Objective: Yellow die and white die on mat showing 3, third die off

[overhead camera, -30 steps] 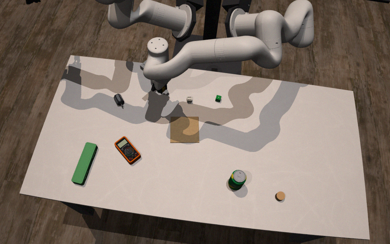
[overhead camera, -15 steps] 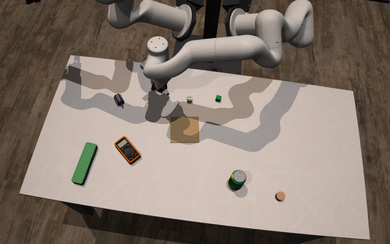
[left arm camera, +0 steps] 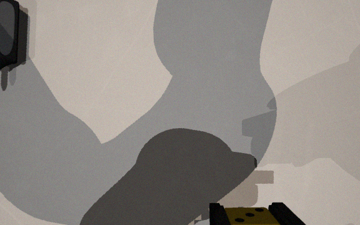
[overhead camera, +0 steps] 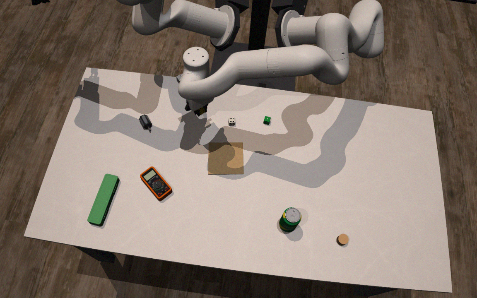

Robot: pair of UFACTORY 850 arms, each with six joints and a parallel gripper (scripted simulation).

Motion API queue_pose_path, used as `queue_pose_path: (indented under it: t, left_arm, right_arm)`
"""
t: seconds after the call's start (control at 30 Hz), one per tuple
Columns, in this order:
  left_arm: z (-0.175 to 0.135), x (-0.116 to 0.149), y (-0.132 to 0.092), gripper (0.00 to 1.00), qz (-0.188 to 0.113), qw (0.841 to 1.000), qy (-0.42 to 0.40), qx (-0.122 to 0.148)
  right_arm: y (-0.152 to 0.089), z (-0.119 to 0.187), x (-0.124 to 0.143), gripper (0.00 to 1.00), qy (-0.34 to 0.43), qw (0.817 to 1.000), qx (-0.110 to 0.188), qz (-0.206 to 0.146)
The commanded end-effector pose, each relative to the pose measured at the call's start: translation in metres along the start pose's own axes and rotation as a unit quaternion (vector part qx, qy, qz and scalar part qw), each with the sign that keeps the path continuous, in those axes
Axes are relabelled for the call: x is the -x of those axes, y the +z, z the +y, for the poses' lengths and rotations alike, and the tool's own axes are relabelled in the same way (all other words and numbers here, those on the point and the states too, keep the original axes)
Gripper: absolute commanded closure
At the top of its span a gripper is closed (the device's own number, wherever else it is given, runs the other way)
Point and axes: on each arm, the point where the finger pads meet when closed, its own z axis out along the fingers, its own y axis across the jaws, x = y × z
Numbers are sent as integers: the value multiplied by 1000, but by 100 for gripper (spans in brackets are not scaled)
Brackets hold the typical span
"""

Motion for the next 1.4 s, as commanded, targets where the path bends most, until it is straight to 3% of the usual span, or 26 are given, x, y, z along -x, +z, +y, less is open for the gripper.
queue_pose_path:
  t: [0.0,0.23,0.33,0.4,0.7,0.83,0.93,0.97,1.17,1.23,1.27,1.37]
  left_arm:
    - [0,10,-2,78,2,997,74,1]
    - [1,24,-3,78,2,983,185,1]
    - [1,25,-3,78,2,981,192,1]
    - [2,32,-3,78,3,968,251,0]
    - [4,47,-4,78,3,932,363,0]
    - [5,56,-4,78,3,905,426,0]
    - [5,57,-4,78,3,901,434,-1]
    - [6,62,-4,78,3,883,470,-1]
    - [7,73,-5,78,3,842,539,-1]
    - [8,77,-5,78,3,822,569,-1]
    - [8,78,-5,78,3,820,572,-1]
    - [10,85,-5,78,2,788,616,-1]
  right_arm:
    - [-1,0,0,0,0,1000,0,1]
    - [-1,0,0,0,0,1000,0,1]
    - [-1,0,0,0,0,1000,0,1]
    - [-1,0,0,0,0,1000,0,1]
    - [-1,0,0,0,0,1000,0,1]
    - [-1,0,0,0,0,1000,0,1]
    - [-1,0,0,0,0,1000,0,1]
    - [-1,0,0,0,0,1000,0,1]
    - [-1,0,0,0,0,1000,0,1]
    - [-1,0,0,0,0,1000,0,1]
    - [-1,0,0,0,0,1000,0,1]
    - [-1,0,0,0,0,1000,0,1]
